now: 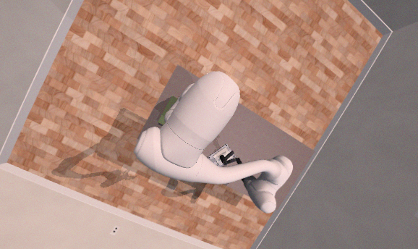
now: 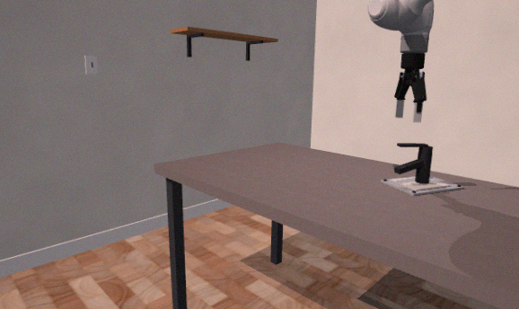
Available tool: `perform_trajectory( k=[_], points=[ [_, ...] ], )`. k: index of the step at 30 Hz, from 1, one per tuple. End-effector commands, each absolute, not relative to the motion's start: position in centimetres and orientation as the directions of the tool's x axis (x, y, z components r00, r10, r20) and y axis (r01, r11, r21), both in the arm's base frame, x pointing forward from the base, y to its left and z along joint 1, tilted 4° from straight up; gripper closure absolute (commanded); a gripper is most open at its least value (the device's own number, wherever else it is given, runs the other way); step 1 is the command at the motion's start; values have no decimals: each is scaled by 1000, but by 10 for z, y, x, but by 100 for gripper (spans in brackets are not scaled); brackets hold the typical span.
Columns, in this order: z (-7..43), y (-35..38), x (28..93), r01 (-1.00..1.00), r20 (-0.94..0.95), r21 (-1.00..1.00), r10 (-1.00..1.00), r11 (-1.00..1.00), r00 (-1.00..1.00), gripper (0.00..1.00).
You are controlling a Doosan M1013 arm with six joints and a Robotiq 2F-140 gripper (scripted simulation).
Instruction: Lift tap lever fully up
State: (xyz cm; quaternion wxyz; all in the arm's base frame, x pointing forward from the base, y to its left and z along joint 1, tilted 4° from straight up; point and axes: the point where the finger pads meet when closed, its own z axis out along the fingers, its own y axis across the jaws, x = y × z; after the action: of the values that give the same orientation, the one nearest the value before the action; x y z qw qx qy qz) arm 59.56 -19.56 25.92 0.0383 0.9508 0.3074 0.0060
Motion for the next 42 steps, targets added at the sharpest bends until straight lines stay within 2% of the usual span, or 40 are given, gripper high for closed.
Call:
perform_trajectory(
  k=[1,41,42],
  points=[
    [259,-195,596,586,-12,77,587,-806,809,100],
    [259,-195,596,586,-12,77,587,-806,809,100],
    [259,-195,596,586,-12,77,587,-806,809,61]
  ],
)
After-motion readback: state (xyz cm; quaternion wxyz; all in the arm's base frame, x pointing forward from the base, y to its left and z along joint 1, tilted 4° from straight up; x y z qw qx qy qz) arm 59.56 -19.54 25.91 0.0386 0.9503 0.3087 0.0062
